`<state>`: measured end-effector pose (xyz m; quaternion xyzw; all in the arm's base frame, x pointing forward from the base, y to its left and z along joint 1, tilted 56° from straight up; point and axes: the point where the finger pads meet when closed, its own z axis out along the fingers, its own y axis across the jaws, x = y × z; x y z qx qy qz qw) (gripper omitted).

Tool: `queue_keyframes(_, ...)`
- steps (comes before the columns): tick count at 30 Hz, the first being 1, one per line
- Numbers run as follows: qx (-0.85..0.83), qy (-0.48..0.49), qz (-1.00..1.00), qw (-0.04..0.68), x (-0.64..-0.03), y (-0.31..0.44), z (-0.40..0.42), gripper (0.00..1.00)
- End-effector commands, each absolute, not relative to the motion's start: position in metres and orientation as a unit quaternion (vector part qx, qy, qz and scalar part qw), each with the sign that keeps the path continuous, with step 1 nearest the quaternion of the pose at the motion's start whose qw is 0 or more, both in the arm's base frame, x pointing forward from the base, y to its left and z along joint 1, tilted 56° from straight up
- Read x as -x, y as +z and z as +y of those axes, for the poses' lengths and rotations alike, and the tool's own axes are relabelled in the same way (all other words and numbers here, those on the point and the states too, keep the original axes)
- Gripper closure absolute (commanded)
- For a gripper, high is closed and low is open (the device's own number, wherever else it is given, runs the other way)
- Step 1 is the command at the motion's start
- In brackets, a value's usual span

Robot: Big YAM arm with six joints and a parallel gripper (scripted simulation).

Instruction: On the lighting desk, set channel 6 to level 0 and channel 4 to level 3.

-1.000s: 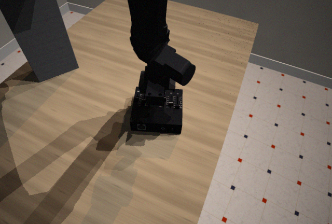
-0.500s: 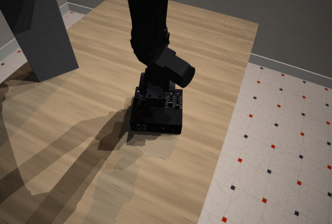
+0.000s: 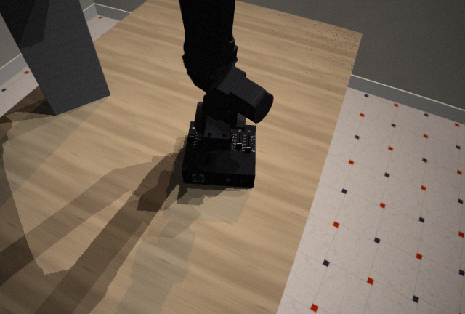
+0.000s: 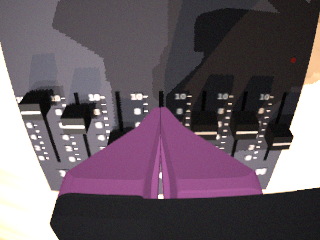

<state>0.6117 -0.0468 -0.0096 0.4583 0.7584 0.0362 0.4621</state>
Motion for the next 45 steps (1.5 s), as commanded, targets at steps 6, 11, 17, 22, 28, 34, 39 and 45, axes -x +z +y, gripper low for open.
queue_keyframes(6, -0.452, 0.039, 0.759, 0.467, -0.616, -0.011, -0.04, 1.0)
queue_keyframes(11, -0.451, 0.043, 0.76, 0.466, -0.616, -0.012, -0.032, 1.0)
queue_keyframes(17, -0.454, 0.046, 0.758, 0.466, -0.616, -0.014, -0.03, 1.0)
queue_keyframes(22, -0.454, 0.045, 0.758, 0.466, -0.614, -0.017, -0.028, 1.0)
queue_keyframes(28, -0.454, 0.044, 0.76, 0.464, -0.612, -0.02, -0.026, 1.0)
queue_keyframes(34, -0.455, 0.044, 0.759, 0.464, -0.611, -0.021, -0.026, 1.0)
queue_keyframes(39, -0.455, 0.042, 0.76, 0.463, -0.61, -0.023, -0.026, 1.0)
queue_keyframes(45, -0.455, 0.042, 0.76, 0.462, -0.609, -0.024, -0.026, 1.0)
